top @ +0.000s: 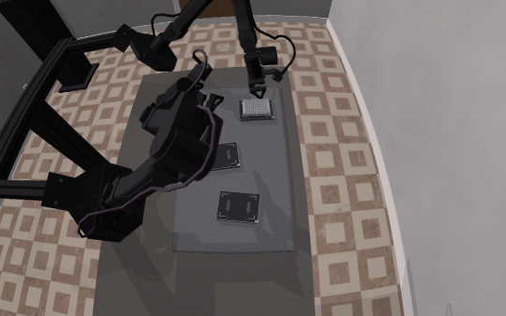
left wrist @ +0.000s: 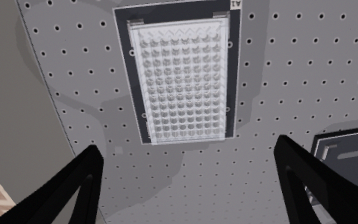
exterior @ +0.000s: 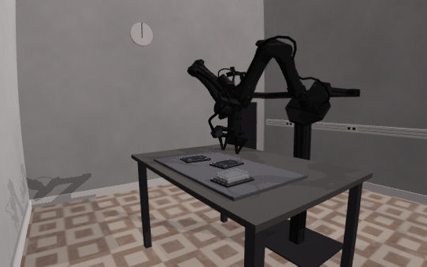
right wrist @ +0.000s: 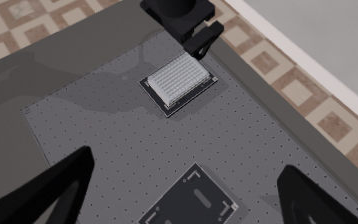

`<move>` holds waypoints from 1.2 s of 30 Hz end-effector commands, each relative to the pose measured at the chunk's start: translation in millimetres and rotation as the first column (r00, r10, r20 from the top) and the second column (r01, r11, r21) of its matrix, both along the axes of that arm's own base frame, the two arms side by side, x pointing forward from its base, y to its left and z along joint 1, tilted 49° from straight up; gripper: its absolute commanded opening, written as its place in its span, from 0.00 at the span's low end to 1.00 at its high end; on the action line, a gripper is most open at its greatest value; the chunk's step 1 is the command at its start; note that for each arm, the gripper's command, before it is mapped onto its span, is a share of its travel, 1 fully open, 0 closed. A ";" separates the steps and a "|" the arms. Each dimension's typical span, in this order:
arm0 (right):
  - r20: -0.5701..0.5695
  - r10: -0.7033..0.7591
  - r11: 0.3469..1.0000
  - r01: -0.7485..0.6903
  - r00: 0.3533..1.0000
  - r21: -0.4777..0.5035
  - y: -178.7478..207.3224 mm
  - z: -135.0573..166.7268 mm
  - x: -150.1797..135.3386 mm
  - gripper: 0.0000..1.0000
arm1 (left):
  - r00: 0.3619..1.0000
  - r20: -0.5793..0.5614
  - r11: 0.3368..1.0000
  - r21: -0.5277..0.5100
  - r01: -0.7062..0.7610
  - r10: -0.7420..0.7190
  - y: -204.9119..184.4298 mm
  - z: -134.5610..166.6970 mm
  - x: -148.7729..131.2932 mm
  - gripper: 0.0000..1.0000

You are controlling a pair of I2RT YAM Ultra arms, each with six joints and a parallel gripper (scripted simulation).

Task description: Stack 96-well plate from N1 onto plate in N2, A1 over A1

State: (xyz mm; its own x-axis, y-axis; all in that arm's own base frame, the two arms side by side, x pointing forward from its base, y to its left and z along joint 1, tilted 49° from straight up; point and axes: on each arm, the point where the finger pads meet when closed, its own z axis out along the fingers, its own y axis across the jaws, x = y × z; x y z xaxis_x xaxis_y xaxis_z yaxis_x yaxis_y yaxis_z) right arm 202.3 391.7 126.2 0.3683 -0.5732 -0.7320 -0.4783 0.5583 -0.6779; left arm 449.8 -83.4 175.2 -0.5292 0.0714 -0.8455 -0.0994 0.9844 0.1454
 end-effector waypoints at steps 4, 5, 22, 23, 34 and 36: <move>0.004 0.025 1.000 -0.025 1.000 0.019 4.0 4.0 -7.4 1.00 | 0.947 0.289 0.990 0.061 0.127 -0.139 -9.7 19.8 -10.4 1.00; 0.004 0.025 1.000 -0.025 1.000 0.019 4.0 4.0 -7.4 1.00 | 0.939 0.308 0.988 0.069 0.136 -0.151 -9.4 18.8 -12.6 1.00; 0.004 0.025 1.000 -0.025 1.000 0.019 4.0 4.0 -7.4 1.00 | 0.838 0.472 0.960 0.179 0.215 -0.276 -2.0 -6.8 -34.7 1.00; 0.004 0.025 1.000 -0.025 1.000 0.019 4.0 4.0 -7.4 1.00 | 0.837 0.471 0.959 0.182 0.217 -0.279 -1.5 -9.0 -35.2 1.00; 0.004 0.025 1.000 -0.025 1.000 0.019 4.0 4.0 -7.4 1.00 | 0.858 0.436 0.960 0.182 0.213 -0.273 2.7 -25.1 -37.2 1.00; 0.004 0.025 1.000 -0.025 1.000 0.019 4.0 4.0 -7.4 1.00 | 0.858 0.436 0.960 0.182 0.213 -0.273 2.7 -25.1 -37.2 1.00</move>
